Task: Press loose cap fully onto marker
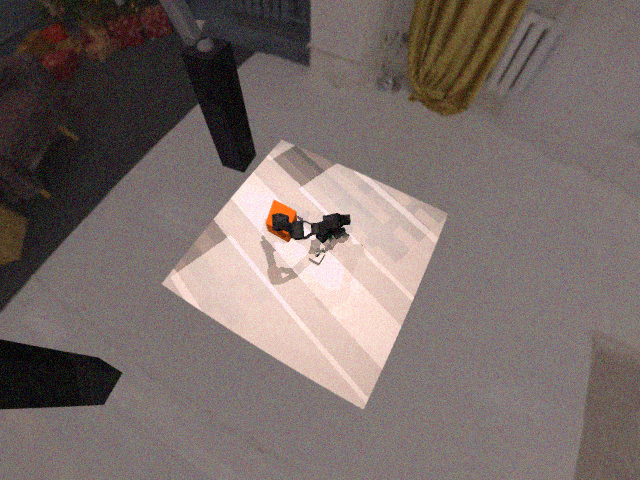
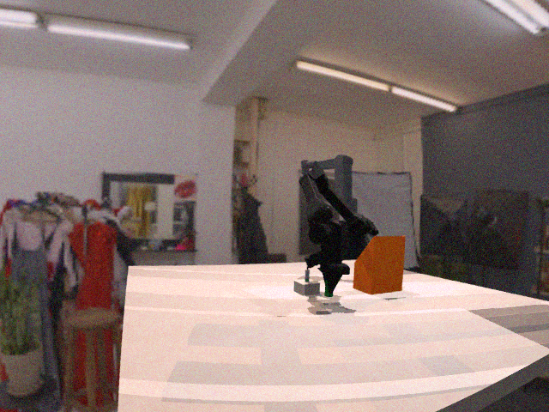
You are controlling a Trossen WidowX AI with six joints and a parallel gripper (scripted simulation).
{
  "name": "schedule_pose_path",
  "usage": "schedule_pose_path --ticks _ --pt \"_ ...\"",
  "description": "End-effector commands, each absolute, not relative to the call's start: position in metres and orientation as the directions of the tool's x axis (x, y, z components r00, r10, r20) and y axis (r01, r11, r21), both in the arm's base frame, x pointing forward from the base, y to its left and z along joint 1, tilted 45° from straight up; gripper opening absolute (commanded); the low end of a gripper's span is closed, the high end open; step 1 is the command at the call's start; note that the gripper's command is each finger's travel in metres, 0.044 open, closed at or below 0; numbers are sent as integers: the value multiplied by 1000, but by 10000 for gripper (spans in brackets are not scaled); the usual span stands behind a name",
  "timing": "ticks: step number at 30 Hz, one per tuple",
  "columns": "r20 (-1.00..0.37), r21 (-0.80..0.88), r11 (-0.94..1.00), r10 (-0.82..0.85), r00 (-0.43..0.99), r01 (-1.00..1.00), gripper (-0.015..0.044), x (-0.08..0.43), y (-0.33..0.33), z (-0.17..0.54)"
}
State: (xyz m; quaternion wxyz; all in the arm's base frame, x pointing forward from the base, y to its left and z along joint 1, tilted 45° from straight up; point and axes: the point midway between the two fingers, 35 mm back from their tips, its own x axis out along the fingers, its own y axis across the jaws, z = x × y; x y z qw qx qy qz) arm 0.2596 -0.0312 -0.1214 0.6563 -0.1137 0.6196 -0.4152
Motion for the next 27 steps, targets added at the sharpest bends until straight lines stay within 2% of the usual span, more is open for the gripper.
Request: schedule_pose_path --ticks 1,11,27 --pt "-722 -659 629 -683 -111 413 0 263 -23 -114" --pt "-714 -666 618 -689 -119 417 0 262 -8 -96" --pt "-716 -665 621 -688 -118 416 0 267 -26 -54"
